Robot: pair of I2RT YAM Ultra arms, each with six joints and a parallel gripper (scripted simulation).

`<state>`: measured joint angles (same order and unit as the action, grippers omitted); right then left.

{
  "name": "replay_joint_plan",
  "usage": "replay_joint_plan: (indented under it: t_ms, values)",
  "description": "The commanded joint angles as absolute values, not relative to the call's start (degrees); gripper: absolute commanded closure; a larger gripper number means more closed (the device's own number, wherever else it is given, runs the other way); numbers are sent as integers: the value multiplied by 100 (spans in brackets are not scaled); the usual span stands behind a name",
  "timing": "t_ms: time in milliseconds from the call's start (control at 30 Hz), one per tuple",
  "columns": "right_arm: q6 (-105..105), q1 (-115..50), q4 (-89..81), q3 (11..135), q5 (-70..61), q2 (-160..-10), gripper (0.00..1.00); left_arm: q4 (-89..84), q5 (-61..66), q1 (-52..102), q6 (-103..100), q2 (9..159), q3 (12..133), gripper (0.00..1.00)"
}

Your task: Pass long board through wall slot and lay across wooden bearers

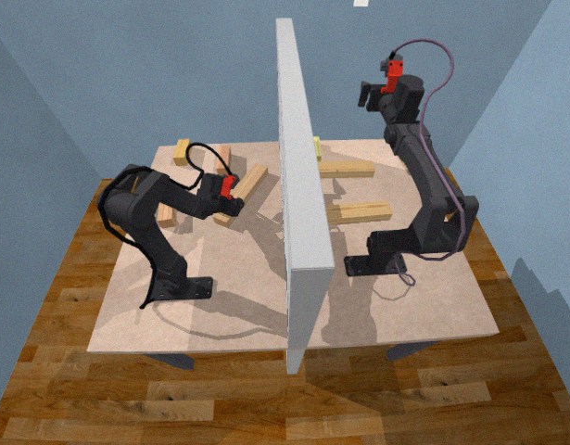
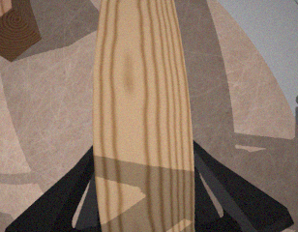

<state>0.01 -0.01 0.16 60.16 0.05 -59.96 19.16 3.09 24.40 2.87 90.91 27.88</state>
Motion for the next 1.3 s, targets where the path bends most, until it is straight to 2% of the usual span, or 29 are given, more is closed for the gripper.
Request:
replay_joint_plan:
  t_ms: [0,33,400,533,1267]
  values:
    - [3,59,44,6024,-45,-5850,0,1929,268,2451,279,8916,2716,100]
    - [3,59,44,6024,-45,-5850,0,1636,269,2451,277,8770,3047,100]
    - [3,59,44,6024,-45,-5850,0,1381,276,2455,259,8474,3175,100]
    - [3,59,44,6024,-45,-5850,0,640,280,2450,261,8276,3467,100]
    - [3,59,44,6024,-45,-5850,0,249,279,2453,260,7885,3735,100]
